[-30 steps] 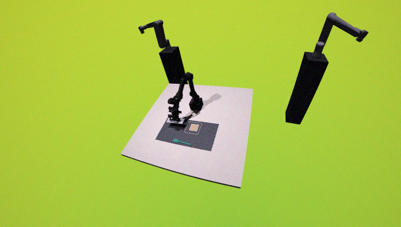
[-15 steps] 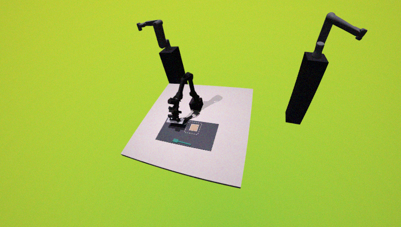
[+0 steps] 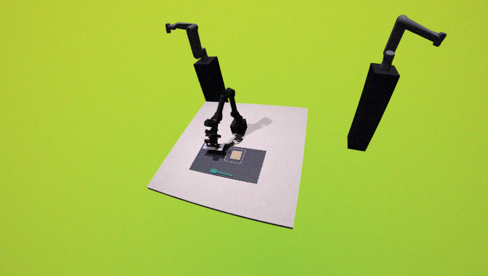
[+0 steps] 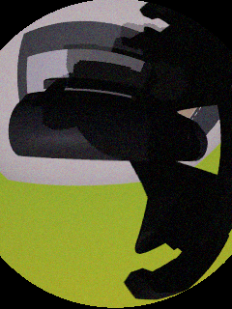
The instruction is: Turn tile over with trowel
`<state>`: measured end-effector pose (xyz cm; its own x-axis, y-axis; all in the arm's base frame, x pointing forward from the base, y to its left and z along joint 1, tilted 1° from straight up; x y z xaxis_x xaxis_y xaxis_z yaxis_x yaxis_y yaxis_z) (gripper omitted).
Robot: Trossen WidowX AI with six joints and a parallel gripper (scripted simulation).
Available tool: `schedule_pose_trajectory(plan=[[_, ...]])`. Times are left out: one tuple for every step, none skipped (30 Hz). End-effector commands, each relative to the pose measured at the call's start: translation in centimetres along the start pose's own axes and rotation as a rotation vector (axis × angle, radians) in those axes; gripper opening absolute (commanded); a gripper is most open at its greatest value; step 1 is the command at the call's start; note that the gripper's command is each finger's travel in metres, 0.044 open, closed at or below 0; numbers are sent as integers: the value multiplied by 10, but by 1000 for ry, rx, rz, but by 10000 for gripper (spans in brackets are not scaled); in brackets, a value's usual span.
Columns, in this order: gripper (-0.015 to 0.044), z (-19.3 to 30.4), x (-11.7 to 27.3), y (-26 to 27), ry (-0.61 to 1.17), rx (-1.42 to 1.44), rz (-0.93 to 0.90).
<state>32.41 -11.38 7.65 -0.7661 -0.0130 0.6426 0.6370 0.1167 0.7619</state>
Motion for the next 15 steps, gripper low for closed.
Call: schedule_pose_trajectory(plan=[[0, 0, 0, 0, 0, 0, -1], [0, 0, 0, 0, 0, 0, -1], [0, 1, 0, 0, 3, 3, -1], [0, 3, -2, 2, 11, 10, -1], [0, 7, -4, 3, 25, 22, -1], [0, 11, -7, 6, 42, 37, -2], [0, 16, -9, 8, 59, 52, -2], [0, 20, -12, 10, 76, 67, -3], [0, 25, -14, 12, 94, 82, -4], [0, 30, -17, 14, 111, 97, -5], [0, 35, -19, 16, 128, 112, -5], [0, 40, -22, 18, 145, 127, -6], [0, 45, -24, 19, 161, 141, -7], [0, 50, -26, 21, 177, 156, -7], [0, 55, -28, 23, 193, 170, -7]])
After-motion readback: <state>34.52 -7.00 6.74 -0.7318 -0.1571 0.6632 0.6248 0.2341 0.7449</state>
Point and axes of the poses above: the point midway between the two fingers, 35 mm back from their tips, its own x axis back along the fingers, its own y axis across the jaws, z = x × y, the point moved 2 cm from there along x, back along the fingers, and after that the axes turned 4 degrees about x, right-handed, at the moved point
